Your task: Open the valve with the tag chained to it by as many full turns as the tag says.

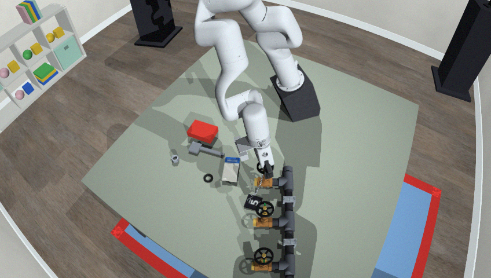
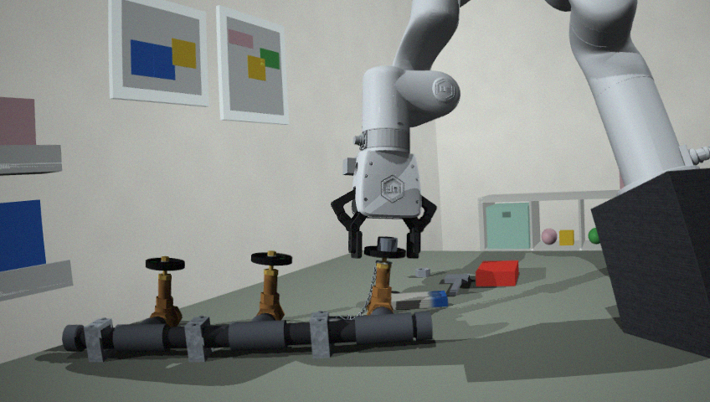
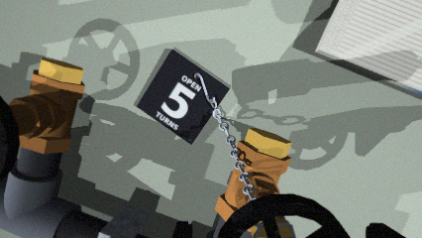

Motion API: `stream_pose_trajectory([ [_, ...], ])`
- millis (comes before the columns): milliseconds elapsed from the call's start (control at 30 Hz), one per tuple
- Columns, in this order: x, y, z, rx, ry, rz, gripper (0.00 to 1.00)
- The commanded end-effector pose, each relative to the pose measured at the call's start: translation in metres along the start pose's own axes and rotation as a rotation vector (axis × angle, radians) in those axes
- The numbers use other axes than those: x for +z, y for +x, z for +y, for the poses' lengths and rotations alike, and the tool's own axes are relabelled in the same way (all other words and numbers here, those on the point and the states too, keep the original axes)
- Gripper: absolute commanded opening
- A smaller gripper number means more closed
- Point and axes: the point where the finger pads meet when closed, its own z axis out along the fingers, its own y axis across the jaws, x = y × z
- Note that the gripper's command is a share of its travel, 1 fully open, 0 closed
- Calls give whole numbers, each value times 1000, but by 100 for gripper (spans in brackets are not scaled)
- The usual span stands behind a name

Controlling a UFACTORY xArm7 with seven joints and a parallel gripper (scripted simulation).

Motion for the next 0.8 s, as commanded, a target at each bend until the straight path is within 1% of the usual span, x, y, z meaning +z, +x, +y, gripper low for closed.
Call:
stream_pose_trajectory([
  [0,-1,0,-1,272,26,55,100],
  [133,-1,0,-1,441,36,66,100],
  [233,-1,0,-1,560,44,83,100],
  [300,-1,0,-1,560,44,83,100],
  [333,-1,0,-1,665,55,113,100],
  [400,-1,0,-1,715,64,138,100],
  [767,-1,0,-1,720,65,142,100],
])
